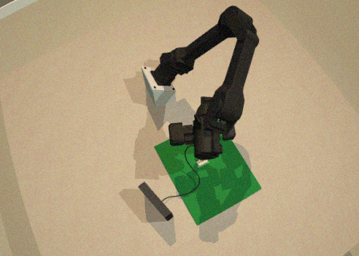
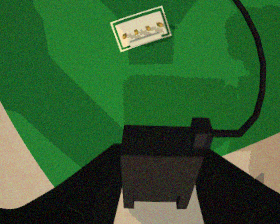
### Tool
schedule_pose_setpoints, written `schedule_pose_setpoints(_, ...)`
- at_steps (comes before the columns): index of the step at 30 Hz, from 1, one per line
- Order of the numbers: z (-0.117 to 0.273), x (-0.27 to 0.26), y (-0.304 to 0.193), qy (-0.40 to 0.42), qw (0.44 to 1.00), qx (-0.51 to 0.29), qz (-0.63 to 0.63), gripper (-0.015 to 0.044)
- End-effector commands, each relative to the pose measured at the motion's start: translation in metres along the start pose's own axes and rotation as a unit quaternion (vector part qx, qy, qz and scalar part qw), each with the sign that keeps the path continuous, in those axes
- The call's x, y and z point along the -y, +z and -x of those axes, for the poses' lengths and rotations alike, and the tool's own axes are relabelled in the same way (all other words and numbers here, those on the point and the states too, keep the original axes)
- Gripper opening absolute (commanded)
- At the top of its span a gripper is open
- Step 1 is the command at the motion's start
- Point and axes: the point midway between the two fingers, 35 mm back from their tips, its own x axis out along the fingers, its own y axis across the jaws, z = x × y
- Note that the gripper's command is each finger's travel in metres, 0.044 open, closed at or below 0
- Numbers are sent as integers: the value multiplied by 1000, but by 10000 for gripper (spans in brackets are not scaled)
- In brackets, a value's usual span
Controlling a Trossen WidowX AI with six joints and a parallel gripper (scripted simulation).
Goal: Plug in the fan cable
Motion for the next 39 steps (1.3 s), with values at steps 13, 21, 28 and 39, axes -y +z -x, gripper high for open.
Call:
schedule_pose_setpoints(13,-4,16,-17,34,979,13,-203,0)
schedule_pose_setpoints(21,-13,18,-21,-4,979,16,-203,0)
schedule_pose_setpoints(28,-22,21,-26,-48,978,24,-203,0)
schedule_pose_setpoints(39,-36,27,-32,-123,970,52,-201,0)
